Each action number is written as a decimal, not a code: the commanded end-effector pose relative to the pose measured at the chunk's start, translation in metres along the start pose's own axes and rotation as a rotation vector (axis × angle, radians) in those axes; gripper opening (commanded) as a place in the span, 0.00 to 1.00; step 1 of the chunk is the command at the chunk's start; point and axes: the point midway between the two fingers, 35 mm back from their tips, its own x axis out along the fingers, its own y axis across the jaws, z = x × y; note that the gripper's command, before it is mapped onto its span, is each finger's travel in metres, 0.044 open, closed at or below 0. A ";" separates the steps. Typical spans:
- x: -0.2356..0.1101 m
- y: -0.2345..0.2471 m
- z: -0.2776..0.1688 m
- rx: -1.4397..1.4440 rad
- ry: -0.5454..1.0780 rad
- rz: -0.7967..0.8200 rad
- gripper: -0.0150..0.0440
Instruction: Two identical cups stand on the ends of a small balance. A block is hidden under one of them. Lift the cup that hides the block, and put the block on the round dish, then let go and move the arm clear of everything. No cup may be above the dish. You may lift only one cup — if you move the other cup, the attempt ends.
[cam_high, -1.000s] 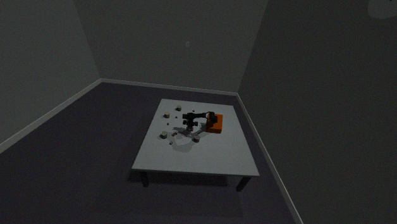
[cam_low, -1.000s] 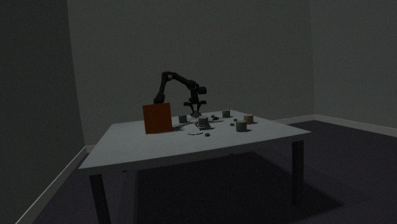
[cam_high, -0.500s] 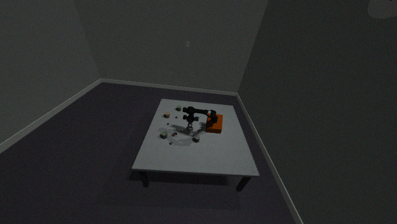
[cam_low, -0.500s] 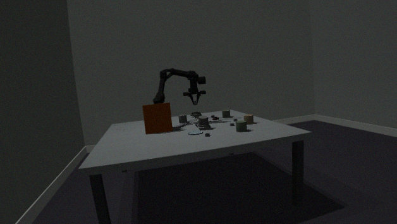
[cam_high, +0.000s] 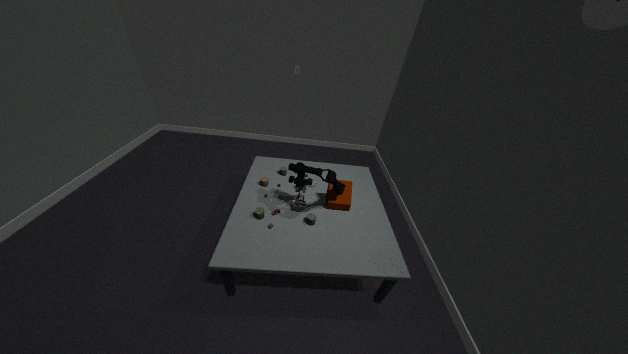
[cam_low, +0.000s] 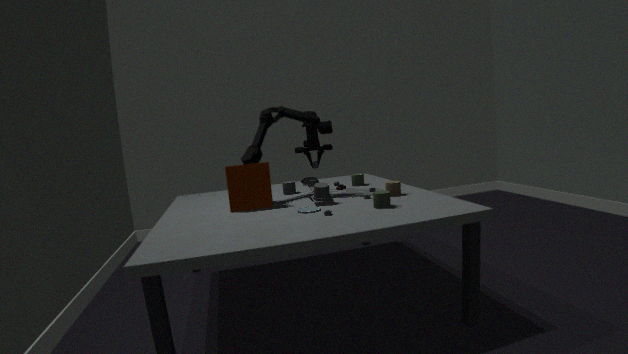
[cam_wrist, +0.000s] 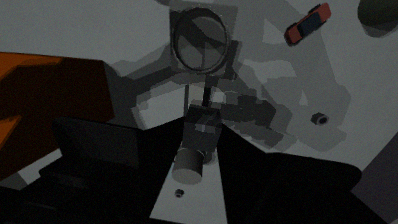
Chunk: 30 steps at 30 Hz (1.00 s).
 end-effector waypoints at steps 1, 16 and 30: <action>0.003 -0.005 -0.036 -0.006 0.015 -0.009 0.25; 0.030 0.011 -0.155 -0.002 0.029 -0.006 0.25; 0.068 0.059 -0.248 -0.007 0.011 0.001 0.25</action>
